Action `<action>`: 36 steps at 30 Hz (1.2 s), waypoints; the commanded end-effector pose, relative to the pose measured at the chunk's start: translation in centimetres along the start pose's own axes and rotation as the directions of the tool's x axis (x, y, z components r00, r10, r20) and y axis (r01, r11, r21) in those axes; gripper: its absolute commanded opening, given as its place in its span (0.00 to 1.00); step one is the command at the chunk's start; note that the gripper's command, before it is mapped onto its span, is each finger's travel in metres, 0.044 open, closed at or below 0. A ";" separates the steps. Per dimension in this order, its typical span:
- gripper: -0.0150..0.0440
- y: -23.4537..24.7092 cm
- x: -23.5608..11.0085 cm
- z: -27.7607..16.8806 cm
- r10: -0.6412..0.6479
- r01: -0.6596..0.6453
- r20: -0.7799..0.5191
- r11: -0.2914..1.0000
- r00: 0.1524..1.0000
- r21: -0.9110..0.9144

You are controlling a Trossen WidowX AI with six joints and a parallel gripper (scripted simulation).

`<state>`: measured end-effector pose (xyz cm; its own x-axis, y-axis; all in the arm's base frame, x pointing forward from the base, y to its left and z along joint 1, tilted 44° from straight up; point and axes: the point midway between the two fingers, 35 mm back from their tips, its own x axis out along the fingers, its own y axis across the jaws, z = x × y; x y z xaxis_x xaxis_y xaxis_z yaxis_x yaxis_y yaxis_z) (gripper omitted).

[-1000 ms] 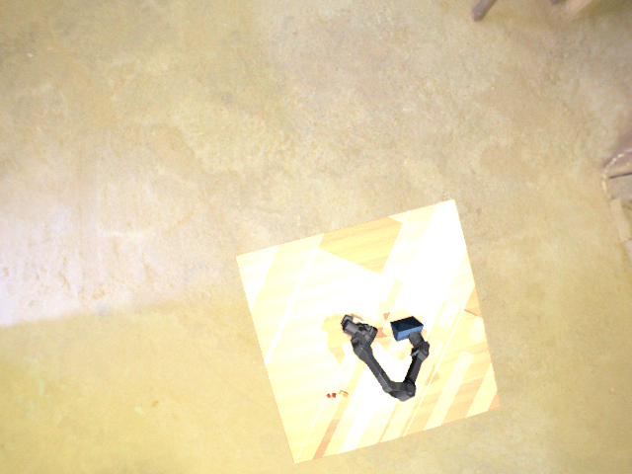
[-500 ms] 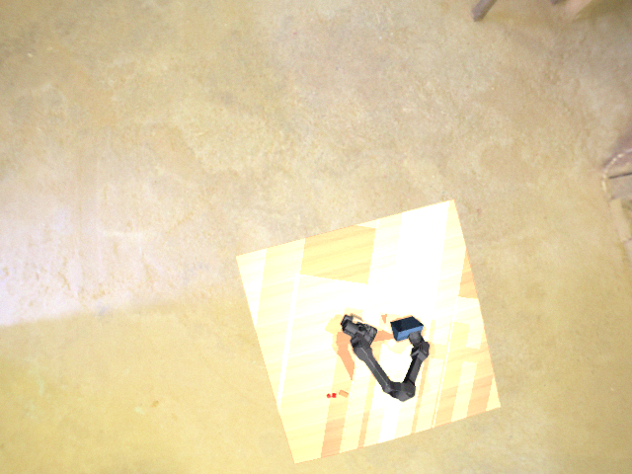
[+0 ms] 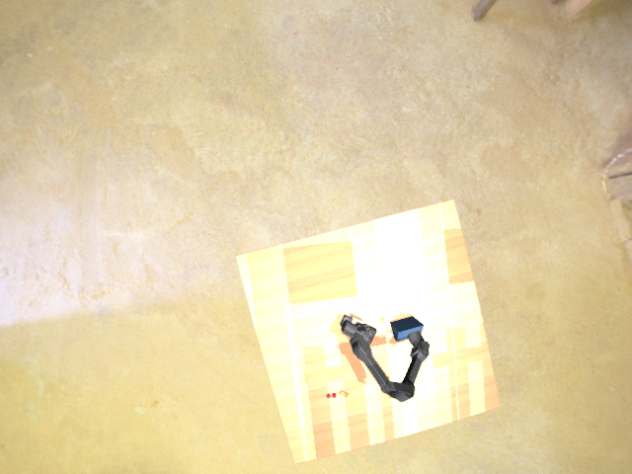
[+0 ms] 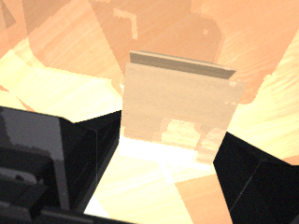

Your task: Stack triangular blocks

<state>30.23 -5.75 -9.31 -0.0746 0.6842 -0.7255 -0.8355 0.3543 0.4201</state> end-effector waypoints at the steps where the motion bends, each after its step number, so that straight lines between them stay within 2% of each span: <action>1: 0.25 0.0 0.3 0.1 0.001 -0.001 0.003 1.000 1.000 0.004; 36: 0.25 0.1 1.1 0.3 0.003 -0.003 0.005 1.000 1.000 0.006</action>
<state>30.21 -4.75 -9.87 -0.0763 0.6860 -0.7236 -0.8341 0.3538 0.4233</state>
